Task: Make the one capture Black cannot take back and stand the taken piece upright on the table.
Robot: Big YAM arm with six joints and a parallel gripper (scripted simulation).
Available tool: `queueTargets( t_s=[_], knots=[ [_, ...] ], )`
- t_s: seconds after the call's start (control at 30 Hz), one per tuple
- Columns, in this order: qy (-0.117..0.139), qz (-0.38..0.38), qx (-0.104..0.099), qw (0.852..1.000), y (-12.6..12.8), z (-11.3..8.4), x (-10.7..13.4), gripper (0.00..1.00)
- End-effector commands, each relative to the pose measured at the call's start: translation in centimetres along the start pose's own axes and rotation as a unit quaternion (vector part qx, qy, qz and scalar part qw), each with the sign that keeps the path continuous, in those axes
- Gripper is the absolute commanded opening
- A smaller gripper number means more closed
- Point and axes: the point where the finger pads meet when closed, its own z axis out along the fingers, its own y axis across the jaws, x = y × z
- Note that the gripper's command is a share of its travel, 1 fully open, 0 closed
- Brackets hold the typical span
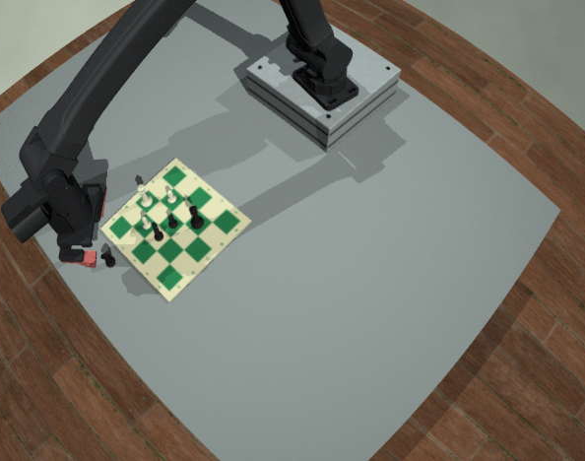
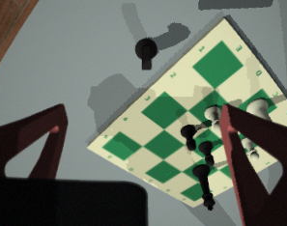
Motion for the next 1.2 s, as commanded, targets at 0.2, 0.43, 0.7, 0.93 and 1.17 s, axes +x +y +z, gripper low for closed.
queueTargets(
  t_s=[0.2,0.43,0.7,0.93,1.17],
  knots=[
    [-0.023,-0.002,-0.016,1.000,0.8,-2.8,-1.9,1.00],
    [-0.022,-0.004,-0.015,1.000,0.5,-2.8,-1.6,1.00],
    [-0.017,-0.056,-0.009,0.998,-1.0,-2.4,-0.6,1.00],
    [-0.025,-0.235,-0.011,0.972,-3.1,-3.0,0.0,1.00],
    [-0.019,-0.373,-0.001,0.928,-5.6,-3.5,1.0,1.00]
  ],
)
